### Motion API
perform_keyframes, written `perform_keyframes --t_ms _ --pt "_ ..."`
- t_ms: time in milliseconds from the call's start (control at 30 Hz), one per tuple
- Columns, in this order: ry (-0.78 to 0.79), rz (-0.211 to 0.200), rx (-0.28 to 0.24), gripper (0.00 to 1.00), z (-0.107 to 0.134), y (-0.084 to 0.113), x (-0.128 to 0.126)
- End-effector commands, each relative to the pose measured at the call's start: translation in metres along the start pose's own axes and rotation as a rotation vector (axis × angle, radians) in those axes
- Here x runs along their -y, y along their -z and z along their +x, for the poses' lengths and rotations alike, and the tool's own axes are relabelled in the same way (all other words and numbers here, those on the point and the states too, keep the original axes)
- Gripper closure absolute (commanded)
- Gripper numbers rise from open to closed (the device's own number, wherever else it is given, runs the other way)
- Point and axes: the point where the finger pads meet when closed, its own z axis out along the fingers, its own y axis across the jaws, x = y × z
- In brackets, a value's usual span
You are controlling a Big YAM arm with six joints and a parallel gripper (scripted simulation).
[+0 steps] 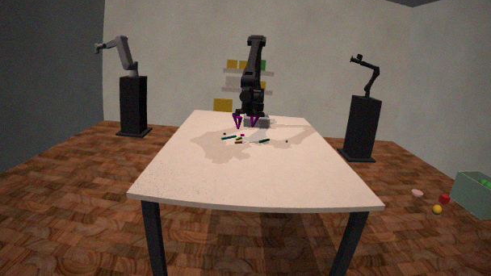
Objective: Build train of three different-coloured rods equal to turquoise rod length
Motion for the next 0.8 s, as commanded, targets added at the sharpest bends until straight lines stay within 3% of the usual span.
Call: perform_keyframes --t_ms 0,133,467,500,633,767 --pt "-0.084 -0.006 -0.007 0.00 -0.003 -0.005 -0.004" --pt "-0.239 -0.005 -0.006 0.00 -0.007 -0.005 -0.007" --pt "-0.401 -0.003 -0.005 0.00 -0.009 -0.005 -0.010" --pt "-0.484 -0.002 -0.005 0.00 -0.011 -0.005 -0.012" --pt "-0.492 -0.002 -0.005 0.00 -0.008 -0.005 -0.009" --pt "-0.651 -0.001 -0.003 0.00 -0.013 -0.005 -0.015"
